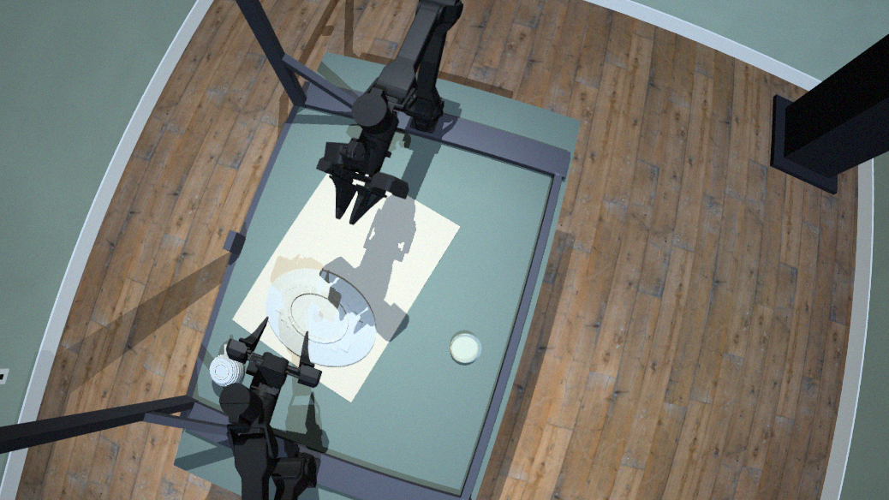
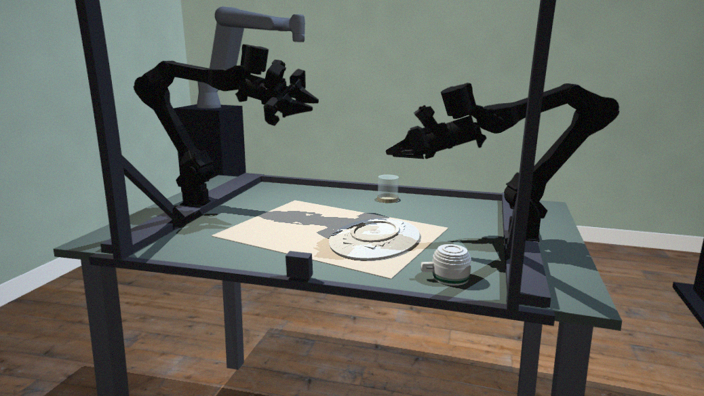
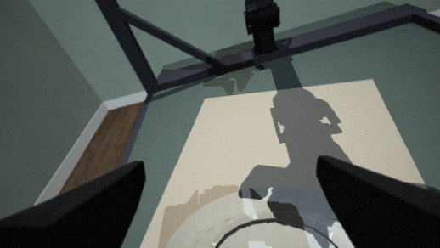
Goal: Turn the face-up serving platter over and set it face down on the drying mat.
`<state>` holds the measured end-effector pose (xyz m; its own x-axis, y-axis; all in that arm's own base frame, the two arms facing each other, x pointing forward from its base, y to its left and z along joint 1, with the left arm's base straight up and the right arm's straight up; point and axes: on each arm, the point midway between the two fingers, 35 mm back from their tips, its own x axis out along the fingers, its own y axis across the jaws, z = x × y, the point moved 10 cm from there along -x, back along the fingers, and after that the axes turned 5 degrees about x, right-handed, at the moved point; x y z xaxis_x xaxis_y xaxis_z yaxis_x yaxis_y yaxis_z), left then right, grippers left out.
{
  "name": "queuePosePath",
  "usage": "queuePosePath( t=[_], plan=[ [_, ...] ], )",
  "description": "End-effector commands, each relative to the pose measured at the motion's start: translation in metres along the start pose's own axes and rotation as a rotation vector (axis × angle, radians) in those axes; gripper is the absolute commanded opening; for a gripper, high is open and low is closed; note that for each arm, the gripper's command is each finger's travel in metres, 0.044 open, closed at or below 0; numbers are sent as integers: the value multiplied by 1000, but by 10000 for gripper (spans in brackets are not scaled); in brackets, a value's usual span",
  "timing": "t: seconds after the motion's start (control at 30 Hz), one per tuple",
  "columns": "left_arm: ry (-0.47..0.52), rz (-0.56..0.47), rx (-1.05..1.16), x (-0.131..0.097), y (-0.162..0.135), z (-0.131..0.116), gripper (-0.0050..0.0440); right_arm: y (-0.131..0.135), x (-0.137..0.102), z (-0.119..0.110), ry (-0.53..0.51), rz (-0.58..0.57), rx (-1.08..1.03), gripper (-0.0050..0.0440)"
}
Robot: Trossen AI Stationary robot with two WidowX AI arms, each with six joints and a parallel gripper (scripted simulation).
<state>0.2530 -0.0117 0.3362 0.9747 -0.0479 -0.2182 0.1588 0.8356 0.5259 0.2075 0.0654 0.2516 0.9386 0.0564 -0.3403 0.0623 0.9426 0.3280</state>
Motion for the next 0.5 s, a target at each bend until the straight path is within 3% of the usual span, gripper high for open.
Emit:
queuePosePath(
  t=[0.0,0.1,0.27,0.4,0.47],
  plan=[
    [-108,96,-178,-17,3,-5,160,-10,-2,43,-166,65,-53,400],
    [-157,119,-276,-24,1,-11,160,-19,-5,59,-243,67,-110,400],
    [-170,125,-295,-25,1,-11,160,-21,-5,61,-258,65,-122,400],
    [-244,155,-448,-35,-2,-23,160,-32,-22,91,-422,60,-231,400],
    [-272,162,-485,-38,-2,-24,160,-35,-24,95,-447,56,-263,400]
  ],
)
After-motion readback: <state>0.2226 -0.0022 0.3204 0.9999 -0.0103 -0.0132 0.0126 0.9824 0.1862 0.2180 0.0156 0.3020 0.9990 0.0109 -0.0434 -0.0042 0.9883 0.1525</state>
